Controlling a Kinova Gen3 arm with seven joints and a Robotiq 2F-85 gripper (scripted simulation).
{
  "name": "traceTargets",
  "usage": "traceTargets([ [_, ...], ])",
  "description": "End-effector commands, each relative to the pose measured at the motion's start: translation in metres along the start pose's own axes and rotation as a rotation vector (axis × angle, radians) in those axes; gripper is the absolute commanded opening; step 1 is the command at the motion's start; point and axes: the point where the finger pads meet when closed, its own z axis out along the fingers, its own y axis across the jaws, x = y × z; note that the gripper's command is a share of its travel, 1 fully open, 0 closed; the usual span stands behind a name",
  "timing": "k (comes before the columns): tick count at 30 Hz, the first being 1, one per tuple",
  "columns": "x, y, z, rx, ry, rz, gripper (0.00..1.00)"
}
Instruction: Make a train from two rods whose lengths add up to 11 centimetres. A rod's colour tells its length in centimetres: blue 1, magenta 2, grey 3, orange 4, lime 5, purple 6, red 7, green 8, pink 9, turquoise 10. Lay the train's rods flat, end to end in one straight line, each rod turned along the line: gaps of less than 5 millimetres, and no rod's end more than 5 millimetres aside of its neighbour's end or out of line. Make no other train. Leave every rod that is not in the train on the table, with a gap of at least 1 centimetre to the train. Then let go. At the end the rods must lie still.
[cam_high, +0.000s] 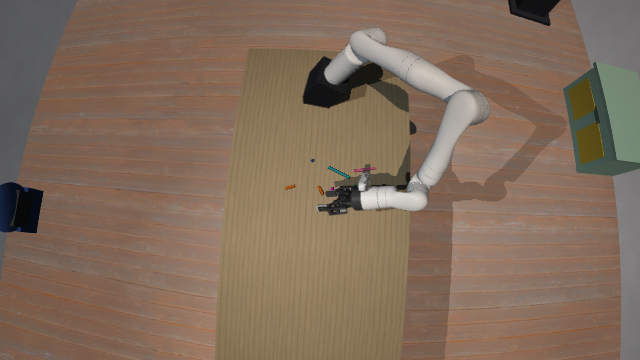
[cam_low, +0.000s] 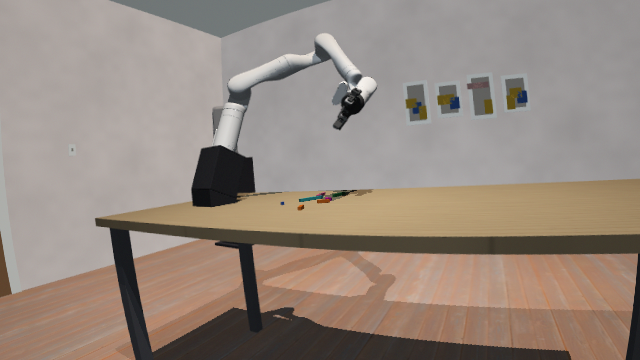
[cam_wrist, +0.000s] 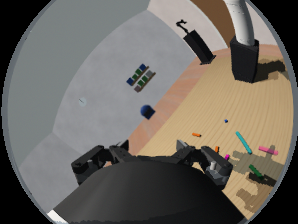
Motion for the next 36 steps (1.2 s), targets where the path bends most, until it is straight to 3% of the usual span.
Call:
traceTargets([
  [1,0.03,-0.012,0.001,-0.116,0.008,0.121,1.0],
  [5,0.05,-0.007,-0.007,-0.263,0.0,0.251,1.0],
  [7,0.05,-0.007,-0.007,-0.263,0.0,0.251,1.0],
  [8,0.055,-0.008,-0.01,-0.295,-0.005,0.283,1.0],
  [12,0.07,-0.003,-0.028,-0.458,-0.027,0.429,1.0],
  [21,0.093,-0.015,-0.088,-0.775,-0.128,0.729,1.0],
  [22,0.086,-0.012,-0.088,-0.805,-0.136,0.77,1.0],
  [25,0.087,-0.015,-0.087,-0.797,-0.137,0.769,1.0],
  [28,0.063,0.019,-0.077,-0.922,-0.077,0.907,1.0],
  [36,0.026,0.07,-0.055,-1.119,0.083,1.215,1.0],
])
